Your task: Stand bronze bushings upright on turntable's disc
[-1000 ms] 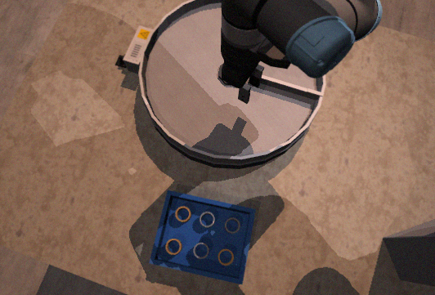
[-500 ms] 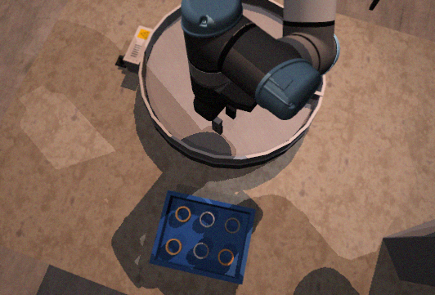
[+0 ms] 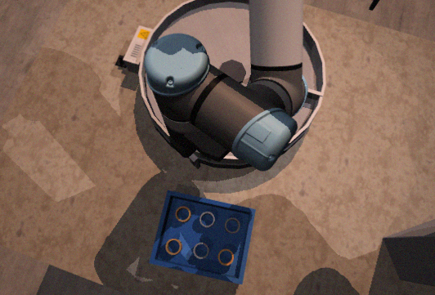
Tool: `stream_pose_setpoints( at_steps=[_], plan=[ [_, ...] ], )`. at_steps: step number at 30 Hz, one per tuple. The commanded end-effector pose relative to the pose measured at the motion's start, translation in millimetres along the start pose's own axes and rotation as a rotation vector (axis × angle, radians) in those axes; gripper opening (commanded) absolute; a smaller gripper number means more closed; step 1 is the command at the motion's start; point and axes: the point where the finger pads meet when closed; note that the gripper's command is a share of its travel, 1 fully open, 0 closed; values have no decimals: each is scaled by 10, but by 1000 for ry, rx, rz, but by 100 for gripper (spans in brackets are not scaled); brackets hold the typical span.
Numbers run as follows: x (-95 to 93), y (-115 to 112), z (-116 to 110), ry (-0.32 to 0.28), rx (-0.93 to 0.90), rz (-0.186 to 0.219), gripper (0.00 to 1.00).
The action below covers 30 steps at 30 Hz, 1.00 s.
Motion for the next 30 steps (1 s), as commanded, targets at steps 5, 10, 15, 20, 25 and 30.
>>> stream_pose_setpoints(
  at_steps=[5, 10, 15, 20, 25, 30],
  plan=[
    [-18, 397, 117, -13, -55, 15, 76],
    [-13, 606, 206, -23, -79, 18, 76],
    [-5, 774, 286, -32, -99, 19, 76],
    [4, 900, 351, -39, -114, 20, 76],
    [9, 957, 382, -42, -120, 21, 76],
    [15, 1023, 419, -46, -128, 21, 76]
  ],
)
Point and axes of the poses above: the point where the finger pads meet when closed, its own x axis back along the fingers, its own y axis across the jaws, z = x × y
